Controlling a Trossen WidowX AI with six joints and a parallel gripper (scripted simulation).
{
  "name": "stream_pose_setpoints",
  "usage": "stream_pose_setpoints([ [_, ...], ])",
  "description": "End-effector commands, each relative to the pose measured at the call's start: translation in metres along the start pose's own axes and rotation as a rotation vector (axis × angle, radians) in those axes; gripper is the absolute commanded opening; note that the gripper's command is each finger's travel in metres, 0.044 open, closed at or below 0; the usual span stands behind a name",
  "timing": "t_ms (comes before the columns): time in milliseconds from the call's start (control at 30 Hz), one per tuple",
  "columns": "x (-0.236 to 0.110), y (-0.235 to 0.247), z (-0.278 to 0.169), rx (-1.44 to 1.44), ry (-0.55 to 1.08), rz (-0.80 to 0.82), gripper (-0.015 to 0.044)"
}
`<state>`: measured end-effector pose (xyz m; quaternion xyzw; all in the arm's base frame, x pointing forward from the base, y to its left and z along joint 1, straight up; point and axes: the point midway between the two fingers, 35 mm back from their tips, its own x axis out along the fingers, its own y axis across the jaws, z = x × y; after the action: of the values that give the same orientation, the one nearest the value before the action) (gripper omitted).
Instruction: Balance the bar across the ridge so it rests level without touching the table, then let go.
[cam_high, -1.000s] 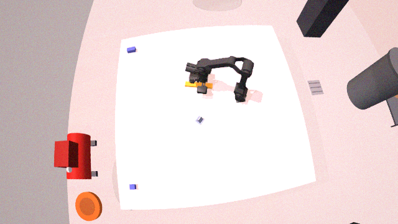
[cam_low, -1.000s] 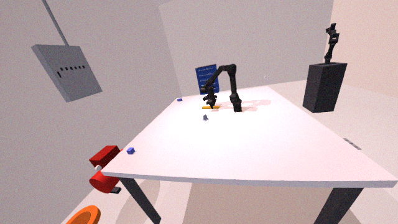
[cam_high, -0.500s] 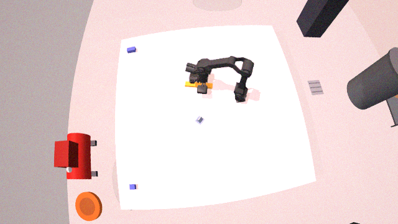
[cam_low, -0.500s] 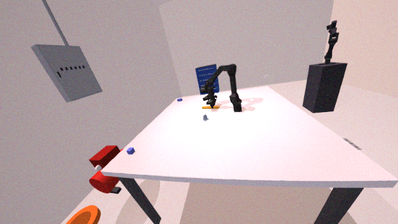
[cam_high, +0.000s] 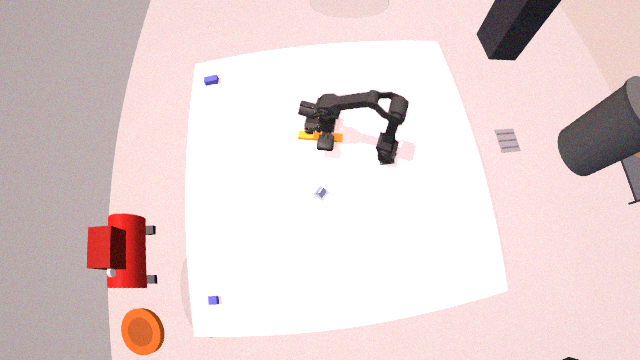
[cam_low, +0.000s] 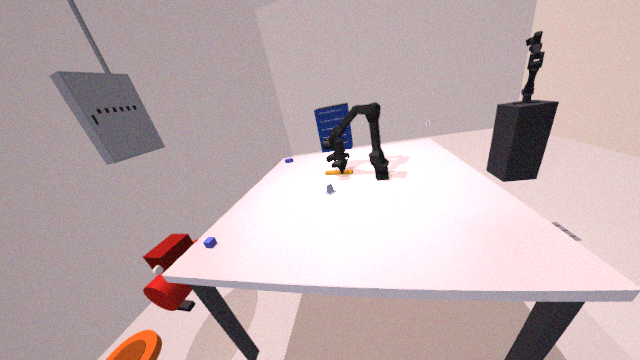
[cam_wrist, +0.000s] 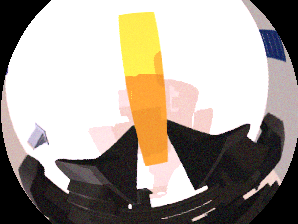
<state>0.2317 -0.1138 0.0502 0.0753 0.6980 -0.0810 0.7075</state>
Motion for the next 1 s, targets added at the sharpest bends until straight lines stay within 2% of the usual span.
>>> stream_pose_setpoints([
  [0, -0.011, -0.001, 0.004, -0.001, -0.011, -0.003, 0.0],
  [967, -0.085, -0.001, 0.003, -0.006, -0.013, 0.0, 0.0],
])
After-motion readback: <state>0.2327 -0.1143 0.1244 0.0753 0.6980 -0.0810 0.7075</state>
